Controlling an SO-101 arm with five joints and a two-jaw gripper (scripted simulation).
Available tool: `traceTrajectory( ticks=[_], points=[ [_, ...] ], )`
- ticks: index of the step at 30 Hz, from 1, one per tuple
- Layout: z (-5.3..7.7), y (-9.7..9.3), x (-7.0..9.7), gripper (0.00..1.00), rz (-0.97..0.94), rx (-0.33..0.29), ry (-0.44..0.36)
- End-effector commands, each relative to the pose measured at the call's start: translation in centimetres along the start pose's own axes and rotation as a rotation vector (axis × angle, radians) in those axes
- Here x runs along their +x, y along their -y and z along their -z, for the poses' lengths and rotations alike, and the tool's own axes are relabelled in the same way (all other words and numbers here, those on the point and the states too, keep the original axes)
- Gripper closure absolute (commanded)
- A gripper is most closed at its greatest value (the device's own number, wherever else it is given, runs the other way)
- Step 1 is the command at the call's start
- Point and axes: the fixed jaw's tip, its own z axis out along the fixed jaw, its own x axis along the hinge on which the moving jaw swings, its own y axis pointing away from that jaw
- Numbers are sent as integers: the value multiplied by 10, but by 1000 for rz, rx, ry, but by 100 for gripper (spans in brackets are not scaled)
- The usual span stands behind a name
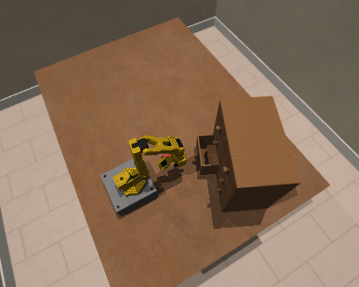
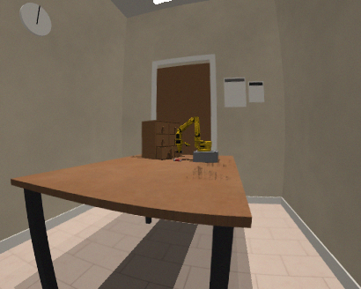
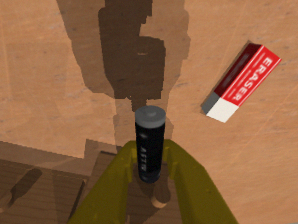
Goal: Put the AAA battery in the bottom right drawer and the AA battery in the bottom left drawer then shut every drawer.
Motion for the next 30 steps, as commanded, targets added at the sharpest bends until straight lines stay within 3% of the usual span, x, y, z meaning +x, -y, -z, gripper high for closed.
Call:
traceTrajectory(
  ticks=[1,7,19,24,30],
  points=[
    [2,-2,-1,100,-20,1,-6],
    [2,-2,-1,100,-21,1,-6],
    [21,-2,-1,100,-20,1,-137],
    [21,-2,-1,100,-20,1,-137],
    [31,-2,-1,100,-20,0,-202]
  ],
)
